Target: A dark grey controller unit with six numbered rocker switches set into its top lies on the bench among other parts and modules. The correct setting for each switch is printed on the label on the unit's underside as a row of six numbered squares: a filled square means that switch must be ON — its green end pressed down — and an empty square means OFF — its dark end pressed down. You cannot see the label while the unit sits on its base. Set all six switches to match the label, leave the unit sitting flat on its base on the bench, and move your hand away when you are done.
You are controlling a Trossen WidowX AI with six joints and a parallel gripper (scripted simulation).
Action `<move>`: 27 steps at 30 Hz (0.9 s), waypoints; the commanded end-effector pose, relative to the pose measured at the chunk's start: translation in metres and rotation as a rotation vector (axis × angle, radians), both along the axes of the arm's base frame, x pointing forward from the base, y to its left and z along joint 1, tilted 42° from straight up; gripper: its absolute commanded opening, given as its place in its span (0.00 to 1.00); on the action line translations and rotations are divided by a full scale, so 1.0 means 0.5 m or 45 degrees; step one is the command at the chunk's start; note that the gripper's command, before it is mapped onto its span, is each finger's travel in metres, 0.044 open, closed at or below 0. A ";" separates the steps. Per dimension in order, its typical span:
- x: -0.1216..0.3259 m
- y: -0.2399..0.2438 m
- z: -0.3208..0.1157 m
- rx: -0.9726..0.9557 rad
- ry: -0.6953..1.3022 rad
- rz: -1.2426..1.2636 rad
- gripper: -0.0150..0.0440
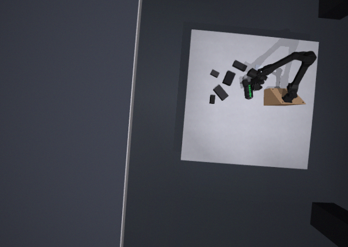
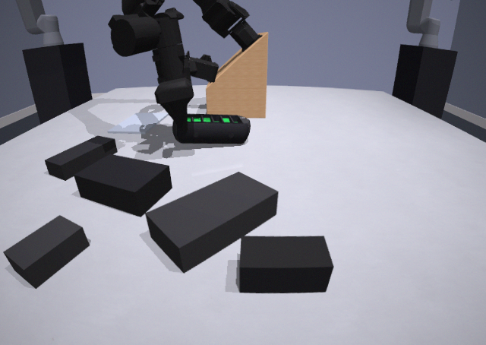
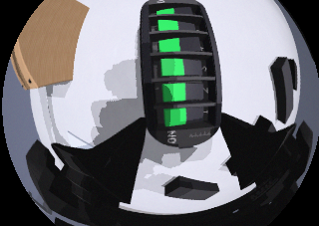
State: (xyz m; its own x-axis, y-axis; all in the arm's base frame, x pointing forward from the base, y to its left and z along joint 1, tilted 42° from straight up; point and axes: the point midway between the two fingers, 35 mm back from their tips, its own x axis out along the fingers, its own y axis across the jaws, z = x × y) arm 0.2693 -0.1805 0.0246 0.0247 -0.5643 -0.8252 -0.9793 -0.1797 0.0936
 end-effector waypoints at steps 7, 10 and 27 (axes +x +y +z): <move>-0.004 0.021 0.004 -0.018 -0.005 0.005 0.82; -0.005 0.026 0.006 -0.026 -0.006 0.006 0.82; -0.009 0.053 0.011 -0.070 -0.014 0.010 0.82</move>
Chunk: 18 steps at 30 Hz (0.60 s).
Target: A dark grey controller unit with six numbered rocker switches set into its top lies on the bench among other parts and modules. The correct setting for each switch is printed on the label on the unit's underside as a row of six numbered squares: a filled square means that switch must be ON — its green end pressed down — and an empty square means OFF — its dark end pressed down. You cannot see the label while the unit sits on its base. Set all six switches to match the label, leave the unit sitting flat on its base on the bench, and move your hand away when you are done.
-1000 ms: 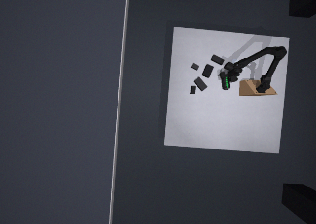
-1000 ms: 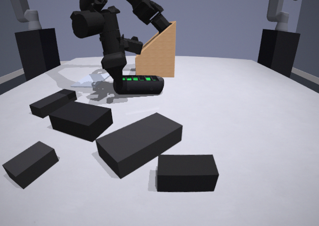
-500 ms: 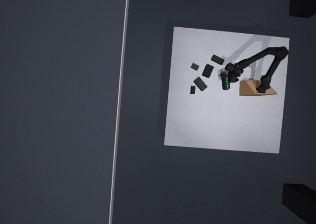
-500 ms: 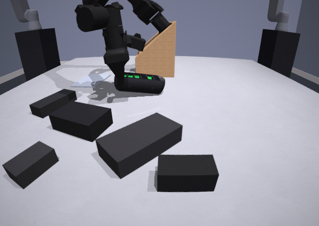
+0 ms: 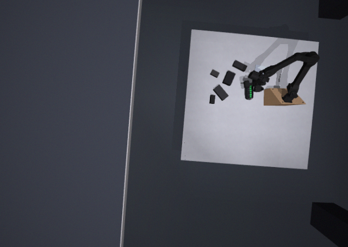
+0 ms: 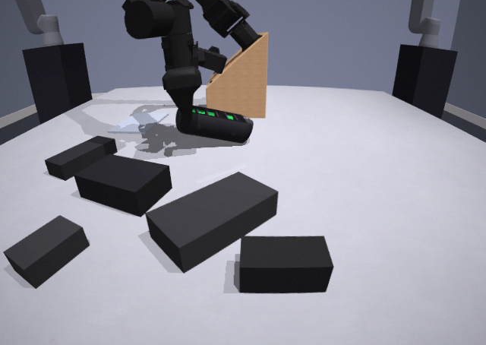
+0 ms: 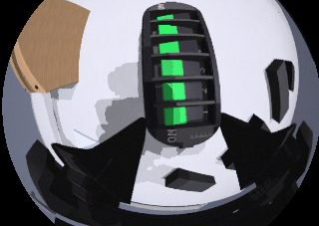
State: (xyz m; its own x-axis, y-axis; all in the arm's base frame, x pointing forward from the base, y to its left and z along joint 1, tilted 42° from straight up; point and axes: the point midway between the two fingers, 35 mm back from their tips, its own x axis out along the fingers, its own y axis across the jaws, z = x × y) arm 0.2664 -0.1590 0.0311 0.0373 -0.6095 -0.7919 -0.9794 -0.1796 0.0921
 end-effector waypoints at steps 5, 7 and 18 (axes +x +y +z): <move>-0.005 0.018 0.000 -0.012 -0.002 0.005 0.82; -0.005 0.022 0.000 -0.017 -0.003 0.005 0.82; -0.008 0.040 0.002 -0.046 -0.008 0.008 0.82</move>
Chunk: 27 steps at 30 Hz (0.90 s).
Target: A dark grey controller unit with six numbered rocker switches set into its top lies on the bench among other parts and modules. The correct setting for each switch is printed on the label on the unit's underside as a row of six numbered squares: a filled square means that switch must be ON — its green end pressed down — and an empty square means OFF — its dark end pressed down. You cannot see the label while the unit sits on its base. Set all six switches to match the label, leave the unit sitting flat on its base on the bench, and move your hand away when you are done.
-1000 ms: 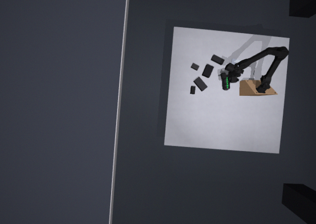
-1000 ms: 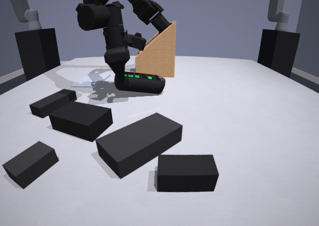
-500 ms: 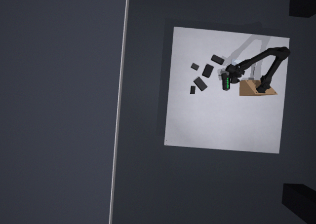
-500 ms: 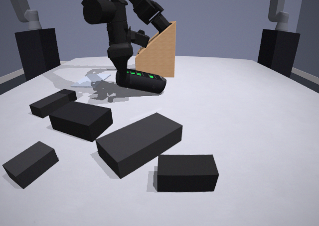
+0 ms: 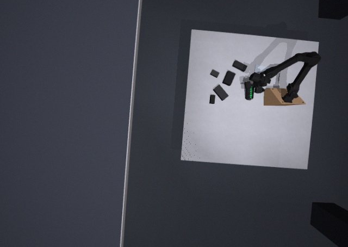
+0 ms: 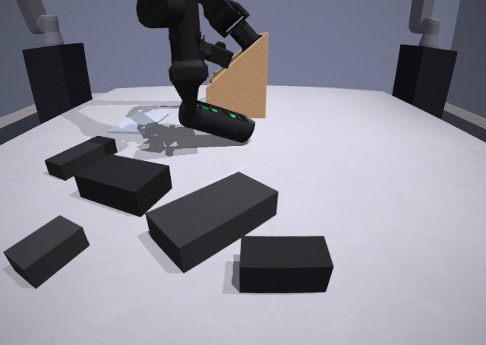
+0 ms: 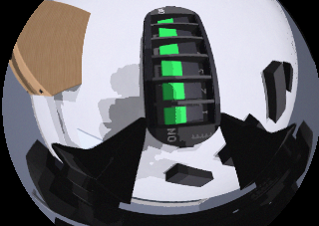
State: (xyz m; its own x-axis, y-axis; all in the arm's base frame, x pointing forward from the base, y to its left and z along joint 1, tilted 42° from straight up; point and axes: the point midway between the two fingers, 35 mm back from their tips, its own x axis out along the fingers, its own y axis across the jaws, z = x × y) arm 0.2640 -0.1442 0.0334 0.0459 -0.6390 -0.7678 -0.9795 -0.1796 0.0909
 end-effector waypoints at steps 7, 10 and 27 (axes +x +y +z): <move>-0.006 0.022 -0.003 -0.015 -0.001 0.005 0.82; -0.007 0.027 -0.003 -0.023 -0.002 0.006 0.82; -0.012 0.055 -0.004 -0.067 -0.010 0.010 0.82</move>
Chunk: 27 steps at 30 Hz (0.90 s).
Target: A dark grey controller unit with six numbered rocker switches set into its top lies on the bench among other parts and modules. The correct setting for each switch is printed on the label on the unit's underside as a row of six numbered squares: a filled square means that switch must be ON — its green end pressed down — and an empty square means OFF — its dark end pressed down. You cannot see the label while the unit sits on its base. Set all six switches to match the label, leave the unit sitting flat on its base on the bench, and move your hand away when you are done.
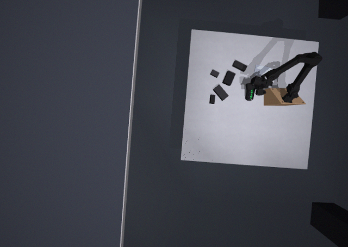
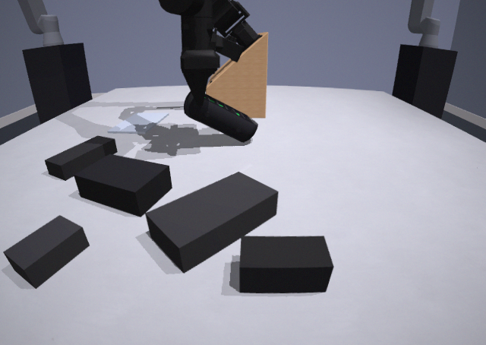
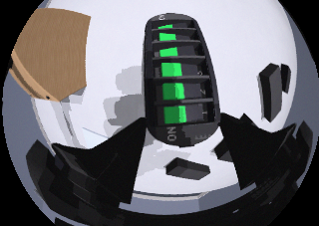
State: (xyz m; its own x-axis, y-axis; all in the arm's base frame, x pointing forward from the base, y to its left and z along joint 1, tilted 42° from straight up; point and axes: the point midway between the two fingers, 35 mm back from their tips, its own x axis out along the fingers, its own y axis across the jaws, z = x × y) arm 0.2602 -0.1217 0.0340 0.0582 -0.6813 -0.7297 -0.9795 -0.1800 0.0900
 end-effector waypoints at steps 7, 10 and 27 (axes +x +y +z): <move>-0.007 0.022 -0.007 -0.013 0.001 0.005 0.82; -0.007 0.027 -0.008 -0.021 0.000 0.006 0.82; -0.013 0.054 -0.014 -0.066 -0.009 0.010 0.82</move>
State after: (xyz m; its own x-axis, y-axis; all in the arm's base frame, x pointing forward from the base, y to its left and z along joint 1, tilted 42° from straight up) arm 0.2558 -0.0987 0.0315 0.0742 -0.7192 -0.6908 -0.9796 -0.1824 0.0846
